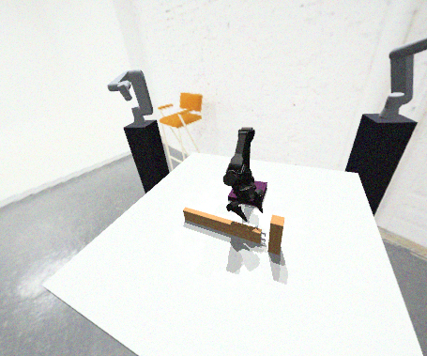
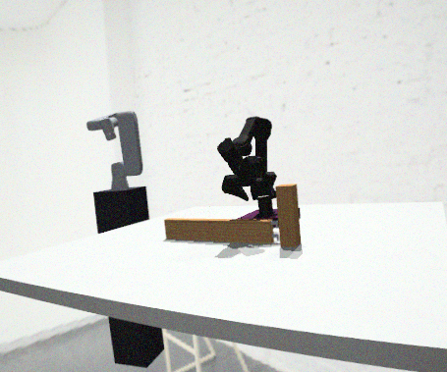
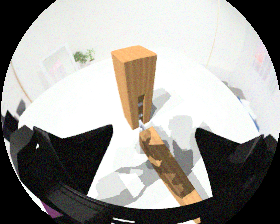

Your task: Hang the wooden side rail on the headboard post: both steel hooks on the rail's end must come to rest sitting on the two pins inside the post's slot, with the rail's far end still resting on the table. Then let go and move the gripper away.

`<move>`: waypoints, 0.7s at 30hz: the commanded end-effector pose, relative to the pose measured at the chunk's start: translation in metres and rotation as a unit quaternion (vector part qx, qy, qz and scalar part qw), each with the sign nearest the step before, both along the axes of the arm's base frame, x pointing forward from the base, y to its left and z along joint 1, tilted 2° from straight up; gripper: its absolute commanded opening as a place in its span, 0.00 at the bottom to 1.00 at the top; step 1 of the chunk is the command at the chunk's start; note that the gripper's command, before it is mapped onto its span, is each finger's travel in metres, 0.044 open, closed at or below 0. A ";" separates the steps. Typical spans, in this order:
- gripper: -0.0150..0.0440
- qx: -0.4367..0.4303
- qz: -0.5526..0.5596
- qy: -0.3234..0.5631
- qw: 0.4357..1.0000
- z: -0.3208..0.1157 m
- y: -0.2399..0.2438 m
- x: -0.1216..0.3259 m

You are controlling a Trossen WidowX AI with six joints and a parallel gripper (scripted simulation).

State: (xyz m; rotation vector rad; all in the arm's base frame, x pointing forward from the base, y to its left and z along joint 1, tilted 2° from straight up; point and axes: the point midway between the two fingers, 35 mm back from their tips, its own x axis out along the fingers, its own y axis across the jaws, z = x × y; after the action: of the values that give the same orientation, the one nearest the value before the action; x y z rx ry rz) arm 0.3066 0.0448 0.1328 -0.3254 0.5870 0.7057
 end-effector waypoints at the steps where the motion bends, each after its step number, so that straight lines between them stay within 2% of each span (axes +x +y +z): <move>1: 1.00 0.001 0.003 0.001 1.000 0.000 0.000 -0.001; 8: 1.00 0.004 -0.001 0.006 1.000 0.000 0.000 0.000; 12: 1.00 0.059 -0.098 0.108 0.988 -0.001 -0.004 0.006; 16: 1.00 0.116 -0.222 0.218 0.943 -0.002 -0.009 0.012; 21: 1.00 0.171 -0.379 0.326 0.849 -0.002 -0.016 0.017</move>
State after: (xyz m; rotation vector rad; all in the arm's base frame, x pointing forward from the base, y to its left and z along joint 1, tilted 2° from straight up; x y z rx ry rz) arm 0.3190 0.0361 0.1350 0.1542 0.9125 0.4327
